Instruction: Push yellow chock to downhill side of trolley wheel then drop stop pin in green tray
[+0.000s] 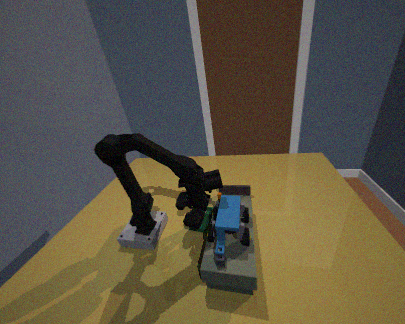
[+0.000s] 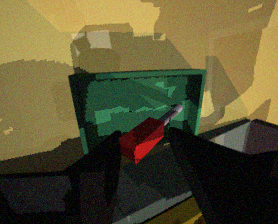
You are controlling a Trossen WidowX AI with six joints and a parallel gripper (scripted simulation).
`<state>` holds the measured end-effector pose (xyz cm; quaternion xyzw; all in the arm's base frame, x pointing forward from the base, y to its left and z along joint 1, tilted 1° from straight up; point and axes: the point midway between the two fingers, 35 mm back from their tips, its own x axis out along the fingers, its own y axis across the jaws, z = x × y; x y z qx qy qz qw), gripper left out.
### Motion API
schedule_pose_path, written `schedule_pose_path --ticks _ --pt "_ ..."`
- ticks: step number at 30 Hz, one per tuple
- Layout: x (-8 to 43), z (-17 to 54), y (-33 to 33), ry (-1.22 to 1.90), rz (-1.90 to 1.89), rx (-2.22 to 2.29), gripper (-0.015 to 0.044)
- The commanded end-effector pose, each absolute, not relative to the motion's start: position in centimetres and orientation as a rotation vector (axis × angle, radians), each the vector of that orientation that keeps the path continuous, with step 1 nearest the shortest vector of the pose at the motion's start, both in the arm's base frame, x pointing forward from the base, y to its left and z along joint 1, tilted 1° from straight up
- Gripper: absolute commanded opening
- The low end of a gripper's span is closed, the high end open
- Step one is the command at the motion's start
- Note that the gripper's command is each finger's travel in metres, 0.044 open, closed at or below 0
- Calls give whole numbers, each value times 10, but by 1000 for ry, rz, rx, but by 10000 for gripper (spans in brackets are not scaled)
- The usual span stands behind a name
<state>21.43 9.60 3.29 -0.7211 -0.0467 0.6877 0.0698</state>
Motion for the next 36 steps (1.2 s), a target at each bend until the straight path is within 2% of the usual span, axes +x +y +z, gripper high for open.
schedule_pose_path --ticks 1,2,8,18,22,36 --pt "212 30 95 -149 2078 -2165 190" --pt "212 30 95 -149 2078 -2165 190" --pt "214 32 96 -140 2069 -2170 340" --pt "210 49 94 -147 2076 -2166 340" --pt "207 59 93 -148 2077 -2165 440" --pt "201 103 92 -149 2078 -2165 440"
